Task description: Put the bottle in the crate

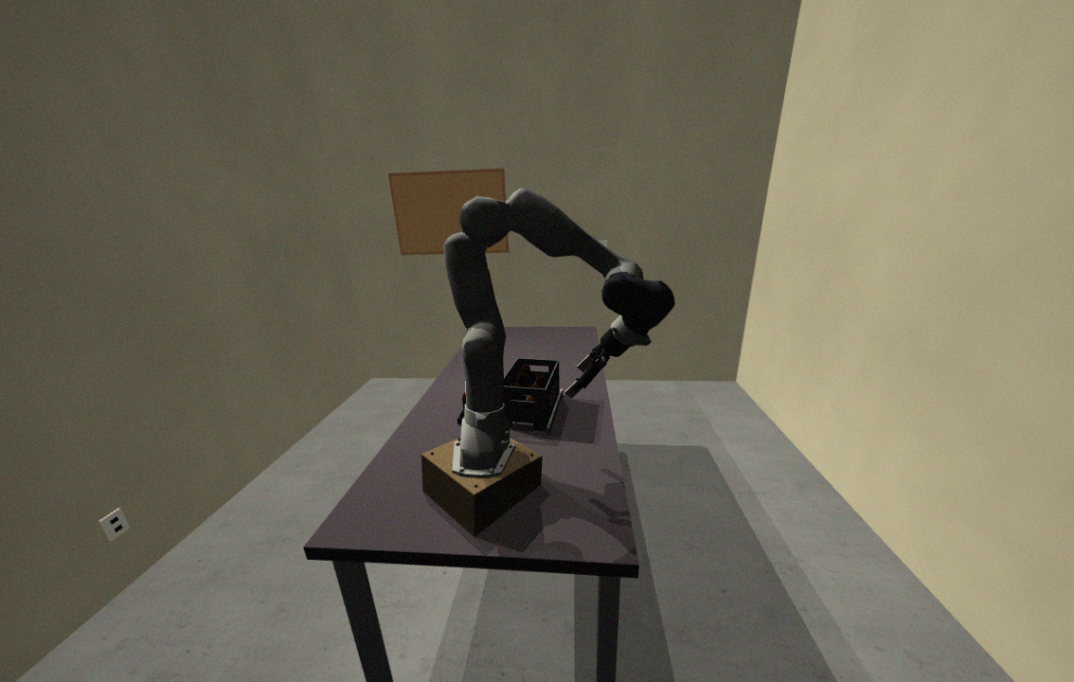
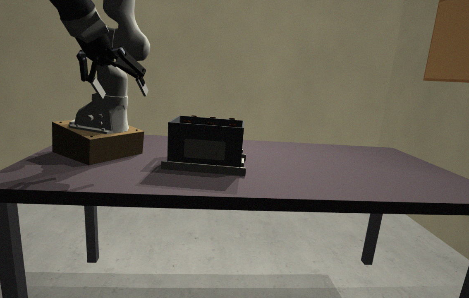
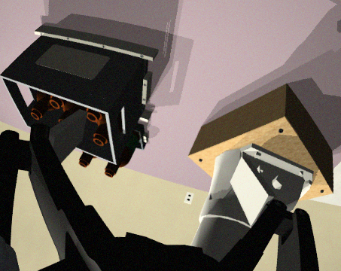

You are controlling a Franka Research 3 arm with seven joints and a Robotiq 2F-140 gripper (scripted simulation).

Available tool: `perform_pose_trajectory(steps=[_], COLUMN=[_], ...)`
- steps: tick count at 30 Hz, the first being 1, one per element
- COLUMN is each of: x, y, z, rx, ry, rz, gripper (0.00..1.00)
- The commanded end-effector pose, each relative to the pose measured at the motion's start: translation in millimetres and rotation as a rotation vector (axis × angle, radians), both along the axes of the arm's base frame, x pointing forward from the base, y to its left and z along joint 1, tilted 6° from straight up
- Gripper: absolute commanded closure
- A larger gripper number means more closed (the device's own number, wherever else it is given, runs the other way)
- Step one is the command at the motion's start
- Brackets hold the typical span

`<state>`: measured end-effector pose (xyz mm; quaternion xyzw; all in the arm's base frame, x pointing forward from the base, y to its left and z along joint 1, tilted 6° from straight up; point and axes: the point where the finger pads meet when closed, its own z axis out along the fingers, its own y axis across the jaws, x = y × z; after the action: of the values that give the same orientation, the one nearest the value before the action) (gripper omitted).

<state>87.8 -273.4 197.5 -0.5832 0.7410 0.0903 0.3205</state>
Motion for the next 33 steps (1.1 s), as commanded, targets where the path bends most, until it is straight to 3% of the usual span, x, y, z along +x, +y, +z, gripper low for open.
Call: perform_pose_trajectory(steps=[1,5,7,10,12,14,15,16,17,18,19,20,21,23,27,33], x=[-0.8,15.5,45.7,110.0,110.0,167.2,169.4,193.8,193.8,215.6,215.6,234.3,234.3,261.3,278.4,279.9], y=[4.1,2.6,2.1,12.4,12.4,32.0,32.2,45.1,45.1,58.9,58.9,72.9,72.9,97.0,115.4,117.1], z=[1.3,0.4,-0.8,-2.6,-2.6,-3.4,-3.6,-4.0,-4.0,-4.4,-4.4,-4.8,-4.8,-5.6,-6.3,-6.4], rx=[0.017,-0.018,-0.085,-0.253,-0.253,-0.394,-0.394,-0.466,-0.466,-0.535,-0.535,-0.599,-0.599,-0.701,-0.775,-0.781], ry=[0.009,0.023,0.048,0.094,0.094,0.115,0.115,0.121,0.121,0.123,0.123,0.122,0.122,0.115,0.107,0.106], rz=[-0.011,0.033,0.111,0.293,0.293,0.43,0.43,0.497,0.497,0.558,0.558,0.613,0.613,0.697,0.755,0.76], gripper=[0.0,0.0,0.0,0.0,0.0,0.0,0.0,0.0,0.0,0.0,0.0,0.0,0.0,0.0,0.0,0.0])
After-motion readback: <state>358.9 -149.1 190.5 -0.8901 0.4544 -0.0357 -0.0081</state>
